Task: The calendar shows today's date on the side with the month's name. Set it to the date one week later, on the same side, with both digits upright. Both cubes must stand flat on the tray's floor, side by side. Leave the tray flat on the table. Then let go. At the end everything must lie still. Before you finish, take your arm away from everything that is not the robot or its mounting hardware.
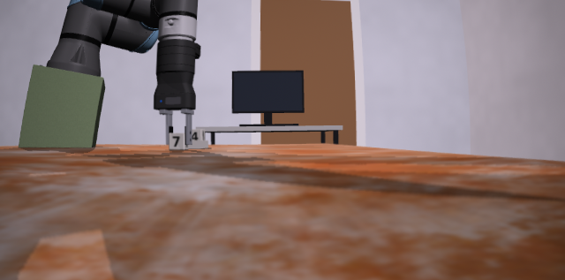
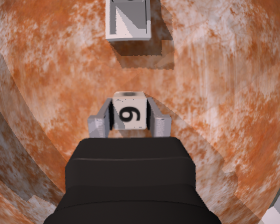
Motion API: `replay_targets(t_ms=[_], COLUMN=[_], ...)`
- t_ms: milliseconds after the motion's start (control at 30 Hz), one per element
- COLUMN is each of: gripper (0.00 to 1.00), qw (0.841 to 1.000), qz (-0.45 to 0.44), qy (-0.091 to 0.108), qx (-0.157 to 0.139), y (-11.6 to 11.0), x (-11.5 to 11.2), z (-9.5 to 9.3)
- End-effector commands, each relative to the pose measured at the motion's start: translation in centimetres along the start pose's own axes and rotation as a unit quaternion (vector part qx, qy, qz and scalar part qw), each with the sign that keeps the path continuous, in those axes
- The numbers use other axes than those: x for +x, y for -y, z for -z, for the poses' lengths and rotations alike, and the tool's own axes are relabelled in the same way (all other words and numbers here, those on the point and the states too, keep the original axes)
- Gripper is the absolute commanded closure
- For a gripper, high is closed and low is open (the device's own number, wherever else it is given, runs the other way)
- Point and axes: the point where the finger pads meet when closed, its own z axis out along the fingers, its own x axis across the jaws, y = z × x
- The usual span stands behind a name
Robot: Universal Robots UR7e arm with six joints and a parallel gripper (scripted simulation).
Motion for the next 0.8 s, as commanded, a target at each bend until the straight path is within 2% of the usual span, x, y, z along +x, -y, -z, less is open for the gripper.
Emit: replay_targets(t_ms=[0,767], gripper=[0.4,0.4], qw=[1.0,1.0], qz=[0.0,0.0], qy=[0.0,0.0], qx=[0.0,0.0], y=[-0.02,-0.02], x=[0.03,0.03], z=[0.02,0.48])
